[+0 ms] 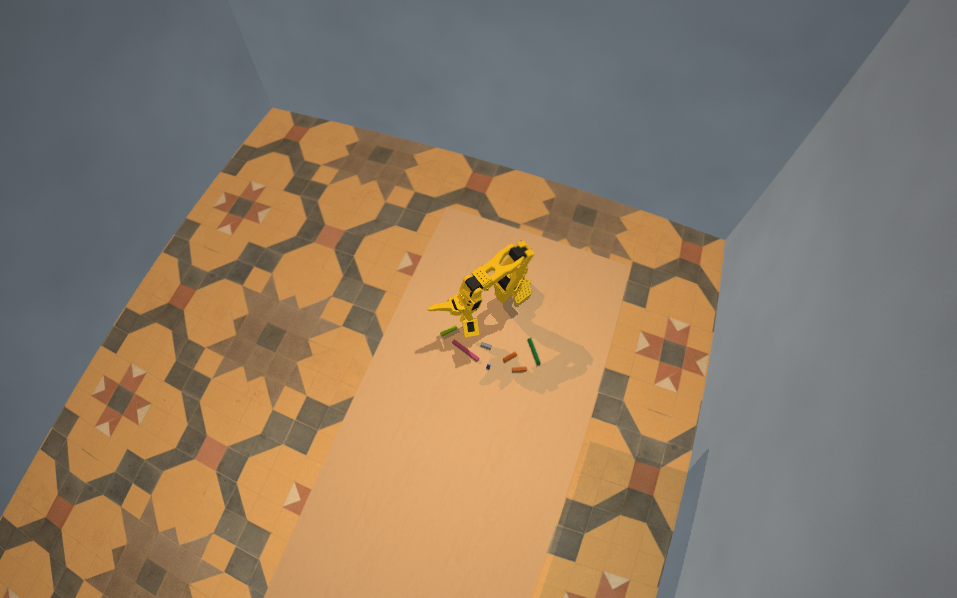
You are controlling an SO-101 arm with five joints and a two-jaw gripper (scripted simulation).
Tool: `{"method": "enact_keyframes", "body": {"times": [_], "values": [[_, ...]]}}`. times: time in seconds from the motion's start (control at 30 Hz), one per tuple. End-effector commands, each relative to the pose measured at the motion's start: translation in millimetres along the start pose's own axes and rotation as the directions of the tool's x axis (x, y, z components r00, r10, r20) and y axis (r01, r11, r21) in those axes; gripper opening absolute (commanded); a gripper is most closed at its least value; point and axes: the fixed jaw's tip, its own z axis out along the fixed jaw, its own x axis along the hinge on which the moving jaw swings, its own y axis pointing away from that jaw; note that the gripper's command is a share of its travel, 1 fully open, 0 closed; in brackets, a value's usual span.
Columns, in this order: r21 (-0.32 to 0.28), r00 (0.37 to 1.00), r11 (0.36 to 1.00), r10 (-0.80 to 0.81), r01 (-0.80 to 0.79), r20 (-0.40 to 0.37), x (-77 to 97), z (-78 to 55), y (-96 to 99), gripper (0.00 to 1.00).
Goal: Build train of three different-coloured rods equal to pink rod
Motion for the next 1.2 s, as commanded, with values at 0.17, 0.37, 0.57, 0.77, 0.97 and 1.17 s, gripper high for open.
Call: {"method": "enact_keyframes", "body": {"times": [0.17,0.37,0.57,0.77,0.97,1.17], "values": [[0.052,0.999,0.998,-0.037,0.036,0.016,-2.3,-10.1,-8.0,1.0],[0.001,0.999,0.999,-0.042,0.042,0.002,0.5,-3.7,1.1,1.0],[0.012,0.998,0.998,-0.063,0.063,0.004,0.2,-6.9,-0.4,1.0],[0.023,0.996,0.996,-0.084,0.084,0.006,0.0,-10.0,-1.9,1.0],[-0.026,0.996,0.996,-0.088,0.088,-0.004,2.7,-4.1,6.8,1.0],[-0.014,0.994,0.994,-0.106,0.106,-0.001,2.3,-7.1,5.0,1.0]]}}
